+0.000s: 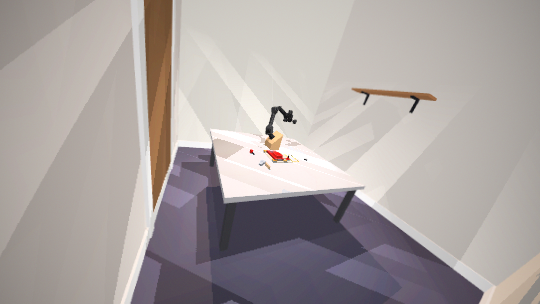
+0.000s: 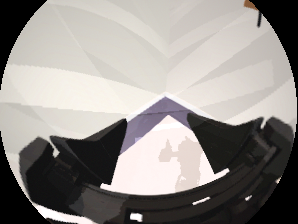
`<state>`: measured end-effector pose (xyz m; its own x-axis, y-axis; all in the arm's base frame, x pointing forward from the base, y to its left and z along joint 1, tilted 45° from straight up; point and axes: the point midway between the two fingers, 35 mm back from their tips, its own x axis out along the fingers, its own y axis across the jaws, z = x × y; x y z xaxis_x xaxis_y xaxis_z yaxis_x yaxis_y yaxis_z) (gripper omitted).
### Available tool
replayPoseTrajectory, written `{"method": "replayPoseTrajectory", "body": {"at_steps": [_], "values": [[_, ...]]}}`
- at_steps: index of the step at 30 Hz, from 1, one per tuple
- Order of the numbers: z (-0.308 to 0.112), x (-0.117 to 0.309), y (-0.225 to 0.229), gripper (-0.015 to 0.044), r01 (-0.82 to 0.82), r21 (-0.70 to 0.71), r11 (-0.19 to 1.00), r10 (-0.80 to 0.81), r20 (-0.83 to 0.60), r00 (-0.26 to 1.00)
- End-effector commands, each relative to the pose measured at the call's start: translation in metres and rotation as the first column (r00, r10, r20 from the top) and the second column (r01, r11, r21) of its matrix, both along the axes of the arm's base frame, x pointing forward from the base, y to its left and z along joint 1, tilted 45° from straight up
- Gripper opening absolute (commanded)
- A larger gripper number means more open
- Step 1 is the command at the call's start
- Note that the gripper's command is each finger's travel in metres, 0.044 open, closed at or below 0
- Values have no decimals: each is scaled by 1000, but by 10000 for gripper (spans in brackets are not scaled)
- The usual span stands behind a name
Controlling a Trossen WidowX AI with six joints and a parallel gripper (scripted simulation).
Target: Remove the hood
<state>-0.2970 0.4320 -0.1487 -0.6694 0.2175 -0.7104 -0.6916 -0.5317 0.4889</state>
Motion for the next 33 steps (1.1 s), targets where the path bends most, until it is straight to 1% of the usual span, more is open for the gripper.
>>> {"method": "replayPoseTrajectory", "body": {"at_steps": [1,3,9,16,20,26,33], "values": [[7,62,25,440,120,-3,993,-119,76,990],[13,92,37,440,163,9,987,-163,107,981],[25,190,58,440,388,-7,921,-377,224,899],[37,299,49,440,575,-4,818,-530,384,756],[43,342,39,440,649,-3,761,-580,444,683],[60,435,2,440,813,-4,582,-676,554,486],[83,528,-67,440,940,14,341,-698,674,243]]}}
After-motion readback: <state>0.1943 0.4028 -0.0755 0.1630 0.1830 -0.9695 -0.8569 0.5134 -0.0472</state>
